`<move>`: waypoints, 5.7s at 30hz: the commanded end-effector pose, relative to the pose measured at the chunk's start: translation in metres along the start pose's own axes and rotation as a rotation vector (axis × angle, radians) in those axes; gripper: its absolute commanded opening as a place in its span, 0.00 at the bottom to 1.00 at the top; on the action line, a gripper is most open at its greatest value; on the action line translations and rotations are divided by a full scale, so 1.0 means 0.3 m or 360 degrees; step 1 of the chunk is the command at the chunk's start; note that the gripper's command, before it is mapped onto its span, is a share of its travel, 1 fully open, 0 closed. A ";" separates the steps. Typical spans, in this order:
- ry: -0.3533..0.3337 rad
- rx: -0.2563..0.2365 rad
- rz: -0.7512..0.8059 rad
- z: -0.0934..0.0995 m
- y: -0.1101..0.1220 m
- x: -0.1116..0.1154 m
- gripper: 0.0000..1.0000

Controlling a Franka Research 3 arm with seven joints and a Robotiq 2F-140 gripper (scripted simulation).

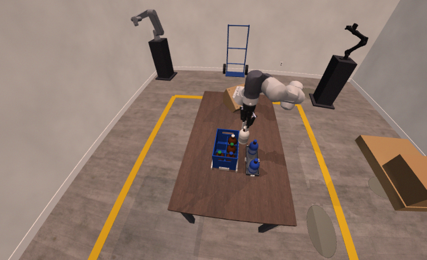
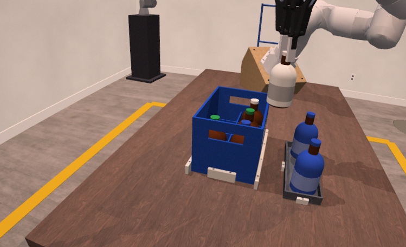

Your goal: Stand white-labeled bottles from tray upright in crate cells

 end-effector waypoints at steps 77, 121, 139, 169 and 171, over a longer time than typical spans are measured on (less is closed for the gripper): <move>-0.0019 -0.0005 0.0050 0.014 -0.492 0.139 0.00; -0.0019 -0.0005 0.0050 0.015 -0.571 0.160 0.00; -0.0019 -0.0005 0.0050 0.015 -0.574 0.161 0.00; -0.0019 -0.0005 0.0050 0.015 -0.574 0.161 0.00; -0.0019 -0.0005 0.0050 0.015 -0.574 0.161 0.00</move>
Point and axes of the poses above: the point where the finger pads meet when closed, its own z axis back along the fingers, its own y axis across the jaws, x = y × z, the point moved 8 cm from there along z, back along the fingers, and after that the axes turned 7 degrees about z, right-handed, at the moved point
